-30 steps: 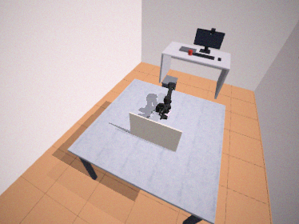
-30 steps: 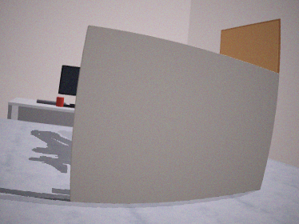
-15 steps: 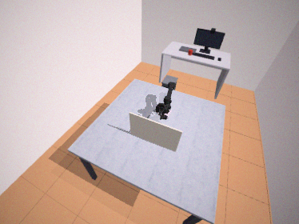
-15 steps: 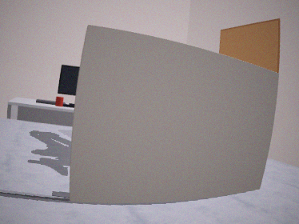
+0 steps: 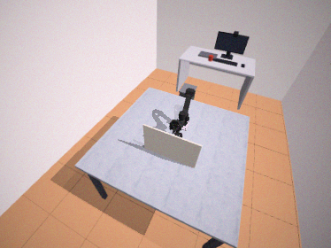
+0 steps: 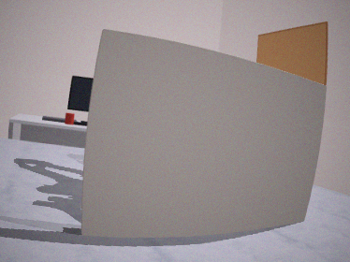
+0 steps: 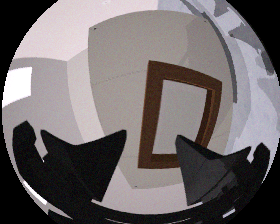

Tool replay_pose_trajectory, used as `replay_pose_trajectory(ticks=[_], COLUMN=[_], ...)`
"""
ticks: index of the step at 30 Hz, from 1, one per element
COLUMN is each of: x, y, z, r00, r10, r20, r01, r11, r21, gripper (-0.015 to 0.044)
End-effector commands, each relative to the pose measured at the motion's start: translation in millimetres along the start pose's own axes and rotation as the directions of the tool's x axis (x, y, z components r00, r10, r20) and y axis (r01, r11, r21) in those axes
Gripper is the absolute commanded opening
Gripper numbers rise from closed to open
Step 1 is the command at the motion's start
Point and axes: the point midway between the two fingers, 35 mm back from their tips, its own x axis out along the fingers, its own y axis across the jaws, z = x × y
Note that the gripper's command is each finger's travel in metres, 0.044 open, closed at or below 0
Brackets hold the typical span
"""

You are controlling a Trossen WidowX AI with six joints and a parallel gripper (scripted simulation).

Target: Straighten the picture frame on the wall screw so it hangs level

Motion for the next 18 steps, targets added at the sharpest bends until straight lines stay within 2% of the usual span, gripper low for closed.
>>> replay_pose_trajectory(ticks=[1,18], x=[8.4,15.0], y=[1.9,2.7], z=[-0.7,-1.0], r00=[1.000,1.000], r10=[0.012,0.013], r20=[-0.007,-0.007], r01=[-0.012,-0.013], r11=[1.000,1.000], r21=[0.006,0.006], gripper=[0.0260,0.0260])
